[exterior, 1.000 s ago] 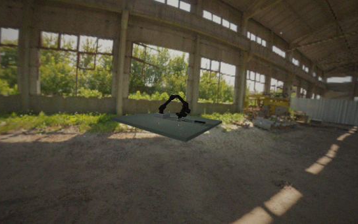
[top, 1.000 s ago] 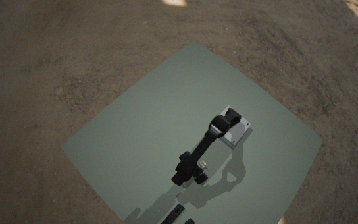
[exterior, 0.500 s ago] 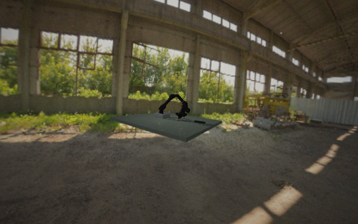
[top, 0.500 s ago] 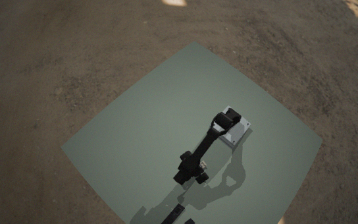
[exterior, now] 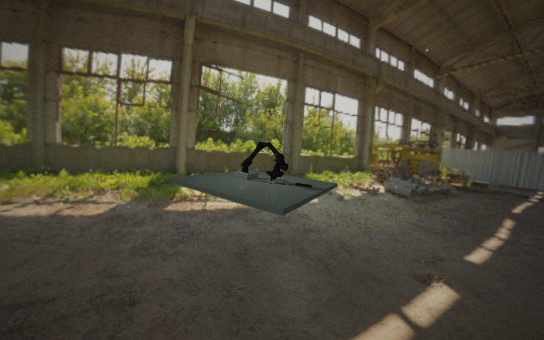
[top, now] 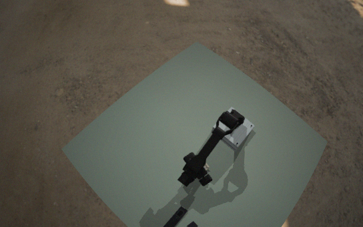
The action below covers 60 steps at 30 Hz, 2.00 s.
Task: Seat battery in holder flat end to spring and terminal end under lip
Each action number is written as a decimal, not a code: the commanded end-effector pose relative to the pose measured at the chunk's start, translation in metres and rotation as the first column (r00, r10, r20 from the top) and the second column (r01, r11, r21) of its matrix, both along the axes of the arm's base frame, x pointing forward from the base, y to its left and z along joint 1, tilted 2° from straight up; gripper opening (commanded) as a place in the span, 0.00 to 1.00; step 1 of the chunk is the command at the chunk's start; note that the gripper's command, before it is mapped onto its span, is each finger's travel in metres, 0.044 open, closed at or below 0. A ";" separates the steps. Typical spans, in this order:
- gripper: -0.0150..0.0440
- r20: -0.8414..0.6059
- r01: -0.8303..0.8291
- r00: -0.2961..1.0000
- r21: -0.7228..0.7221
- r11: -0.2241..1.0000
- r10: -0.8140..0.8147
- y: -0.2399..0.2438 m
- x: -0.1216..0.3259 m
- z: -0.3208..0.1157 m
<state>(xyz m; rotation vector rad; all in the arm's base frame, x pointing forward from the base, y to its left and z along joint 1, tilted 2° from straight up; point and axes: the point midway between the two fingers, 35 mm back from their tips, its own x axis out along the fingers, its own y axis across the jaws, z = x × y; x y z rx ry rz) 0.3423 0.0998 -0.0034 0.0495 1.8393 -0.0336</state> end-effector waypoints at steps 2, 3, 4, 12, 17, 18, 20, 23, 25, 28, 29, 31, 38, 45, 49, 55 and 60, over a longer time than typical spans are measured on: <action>0.40 0.040 0.001 0.999 -0.009 1.000 -0.001 -0.001 0.004 -0.003; 0.40 0.045 0.001 0.999 -0.009 1.000 -0.001 -0.001 0.004 -0.003; 0.40 0.049 0.002 0.999 -0.010 1.000 -0.001 -0.001 0.004 -0.003; 0.40 0.083 0.004 0.997 -0.012 1.000 -0.003 0.000 0.002 -0.004; 0.40 0.105 0.005 0.995 -0.013 1.000 -0.004 0.000 0.001 -0.004; 0.40 0.109 0.006 0.994 -0.013 1.000 -0.004 0.000 0.001 -0.004; 0.40 0.117 0.006 0.993 -0.014 1.000 -0.005 0.000 0.001 -0.005; 0.40 0.130 0.007 0.992 -0.014 1.000 -0.005 0.000 0.000 -0.005; 0.40 0.138 0.008 0.990 -0.015 1.000 -0.006 0.000 -0.001 -0.005; 0.40 0.151 0.009 0.989 -0.015 1.000 -0.007 0.000 -0.001 -0.005; 0.40 0.155 0.010 0.988 -0.015 1.000 -0.007 0.000 -0.001 -0.006; 0.40 0.163 0.011 0.987 -0.015 1.000 -0.008 0.000 -0.002 -0.006; 0.40 0.191 0.014 0.981 -0.014 1.000 -0.011 -0.001 -0.004 -0.006; 0.40 0.218 0.019 0.976 -0.011 1.000 -0.016 -0.001 -0.006 -0.007; 0.40 0.222 0.019 0.975 -0.011 1.000 -0.016 -0.001 -0.006 -0.007; 0.40 0.225 0.020 0.974 -0.009 1.000 -0.017 -0.001 -0.010 -0.007; 0.40 0.226 0.020 0.974 -0.006 1.000 -0.019 -0.001 -0.014 -0.007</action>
